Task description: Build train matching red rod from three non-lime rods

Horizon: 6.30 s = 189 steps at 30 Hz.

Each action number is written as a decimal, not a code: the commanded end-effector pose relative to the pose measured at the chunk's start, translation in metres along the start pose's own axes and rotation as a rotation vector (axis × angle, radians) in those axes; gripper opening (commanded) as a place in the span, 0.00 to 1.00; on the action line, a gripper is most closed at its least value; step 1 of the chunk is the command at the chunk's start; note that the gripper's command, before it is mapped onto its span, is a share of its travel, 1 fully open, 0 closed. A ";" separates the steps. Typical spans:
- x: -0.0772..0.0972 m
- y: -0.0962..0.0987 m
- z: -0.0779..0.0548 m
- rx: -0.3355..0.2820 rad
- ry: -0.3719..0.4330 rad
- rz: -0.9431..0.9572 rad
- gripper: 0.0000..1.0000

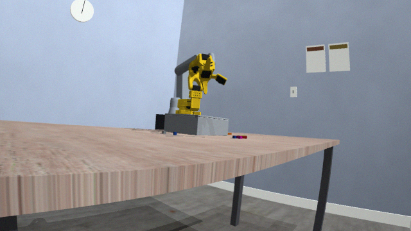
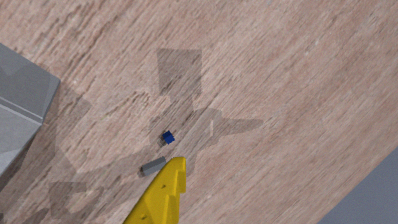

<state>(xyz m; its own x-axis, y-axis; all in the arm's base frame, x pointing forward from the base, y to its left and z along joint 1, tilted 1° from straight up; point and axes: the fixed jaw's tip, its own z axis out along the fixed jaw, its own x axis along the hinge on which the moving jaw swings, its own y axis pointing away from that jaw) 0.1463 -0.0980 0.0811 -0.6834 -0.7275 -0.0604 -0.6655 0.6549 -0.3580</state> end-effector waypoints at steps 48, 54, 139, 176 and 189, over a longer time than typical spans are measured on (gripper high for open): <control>0.033 0.051 -0.035 -0.068 0.074 0.072 1.00; 0.033 0.051 -0.035 -0.068 0.074 0.072 1.00; 0.034 0.055 -0.034 -0.087 0.076 0.073 1.00; -0.062 0.100 -0.045 -0.116 -0.247 -0.884 1.00; -0.067 0.108 -0.047 -0.118 -0.275 -0.966 1.00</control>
<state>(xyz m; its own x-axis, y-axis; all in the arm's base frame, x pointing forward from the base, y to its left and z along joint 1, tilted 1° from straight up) 0.1081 0.0305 0.0933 0.2428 -0.9700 -0.0081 -0.9292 -0.2301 -0.2893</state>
